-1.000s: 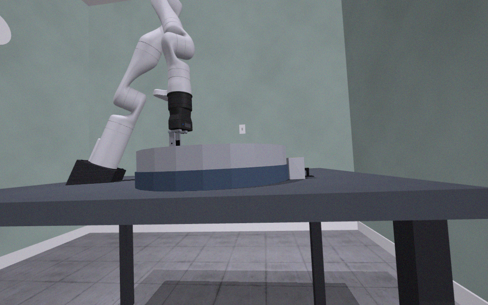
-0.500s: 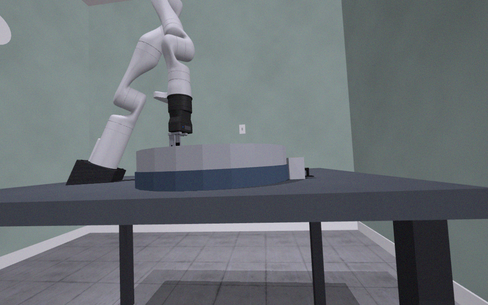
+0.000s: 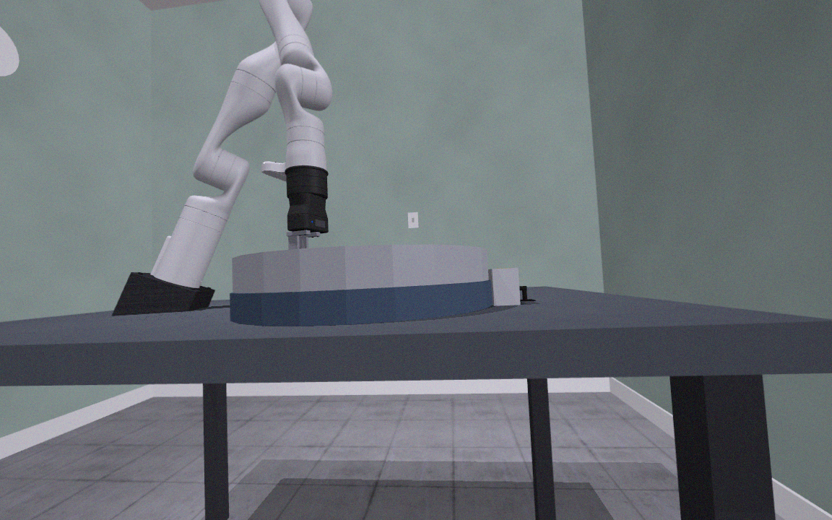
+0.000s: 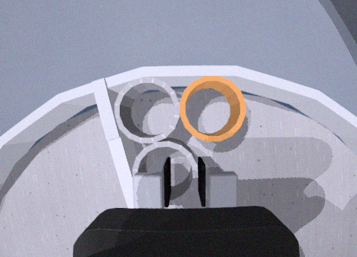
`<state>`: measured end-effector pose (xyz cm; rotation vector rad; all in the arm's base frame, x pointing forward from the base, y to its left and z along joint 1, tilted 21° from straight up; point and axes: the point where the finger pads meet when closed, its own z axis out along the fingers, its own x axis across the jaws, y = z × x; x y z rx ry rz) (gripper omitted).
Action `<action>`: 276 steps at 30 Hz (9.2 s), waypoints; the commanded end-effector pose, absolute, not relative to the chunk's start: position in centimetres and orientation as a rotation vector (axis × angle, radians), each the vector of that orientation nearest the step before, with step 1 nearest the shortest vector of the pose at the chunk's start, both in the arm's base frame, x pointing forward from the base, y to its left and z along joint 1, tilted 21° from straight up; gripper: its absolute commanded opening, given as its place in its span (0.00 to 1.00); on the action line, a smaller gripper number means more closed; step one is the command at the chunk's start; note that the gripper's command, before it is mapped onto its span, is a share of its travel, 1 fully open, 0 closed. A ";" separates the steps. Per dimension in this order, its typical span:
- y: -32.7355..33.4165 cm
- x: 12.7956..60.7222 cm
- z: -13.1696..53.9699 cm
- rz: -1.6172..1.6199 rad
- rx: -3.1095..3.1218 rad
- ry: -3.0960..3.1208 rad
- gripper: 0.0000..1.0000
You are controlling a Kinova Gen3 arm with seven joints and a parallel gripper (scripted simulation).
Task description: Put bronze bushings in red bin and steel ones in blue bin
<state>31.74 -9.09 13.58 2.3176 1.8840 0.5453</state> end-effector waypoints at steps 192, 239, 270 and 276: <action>-9.0 30.9 15.6 0.546 2.322 1.890 0.00; -9.2 30.5 16.8 0.546 2.322 1.889 0.00; -9.8 29.0 21.0 0.546 2.321 1.889 0.00; -9.8 29.0 21.0 0.546 2.321 1.889 0.00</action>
